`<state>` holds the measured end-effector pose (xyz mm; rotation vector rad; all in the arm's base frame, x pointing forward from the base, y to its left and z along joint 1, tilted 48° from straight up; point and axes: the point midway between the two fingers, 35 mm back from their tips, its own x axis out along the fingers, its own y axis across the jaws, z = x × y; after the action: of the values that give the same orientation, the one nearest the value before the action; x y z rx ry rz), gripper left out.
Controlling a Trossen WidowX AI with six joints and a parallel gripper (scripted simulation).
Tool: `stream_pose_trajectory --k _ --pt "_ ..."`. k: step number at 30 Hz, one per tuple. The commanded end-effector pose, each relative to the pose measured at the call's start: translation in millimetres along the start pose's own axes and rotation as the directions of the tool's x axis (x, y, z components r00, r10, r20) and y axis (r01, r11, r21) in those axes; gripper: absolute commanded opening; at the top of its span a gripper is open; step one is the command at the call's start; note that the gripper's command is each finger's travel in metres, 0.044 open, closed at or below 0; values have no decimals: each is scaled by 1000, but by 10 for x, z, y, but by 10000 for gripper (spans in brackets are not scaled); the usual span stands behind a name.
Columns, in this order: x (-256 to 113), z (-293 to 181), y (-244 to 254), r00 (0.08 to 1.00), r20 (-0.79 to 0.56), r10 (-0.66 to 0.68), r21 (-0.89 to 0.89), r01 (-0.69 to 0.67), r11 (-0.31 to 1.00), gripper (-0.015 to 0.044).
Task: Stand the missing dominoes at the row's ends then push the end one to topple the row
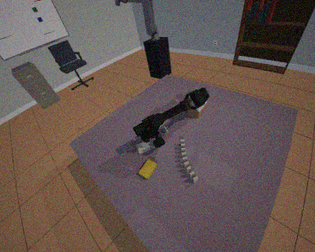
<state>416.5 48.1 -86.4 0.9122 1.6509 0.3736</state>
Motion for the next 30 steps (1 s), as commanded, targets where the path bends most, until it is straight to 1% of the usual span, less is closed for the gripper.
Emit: stream_pose_trajectory --k 1,11,12,22,24,28,30 --pt "25 -4 -3 1000 0 6 5 -6 1000 387" --pt "25 -4 -3 1000 0 6 5 -6 1000 125" --pt "25 -4 -3 1000 0 6 5 -6 1000 107" --pt "-1 2 -3 1000 1 6 5 -6 1000 107" --pt "-215 43 -5 1000 3 1 5 -1 1000 107" --pt "-908 65 -17 1000 5 -7 5 7 1000 107" --pt "-1165 33 -22 1000 3 -7 5 7 1000 107"
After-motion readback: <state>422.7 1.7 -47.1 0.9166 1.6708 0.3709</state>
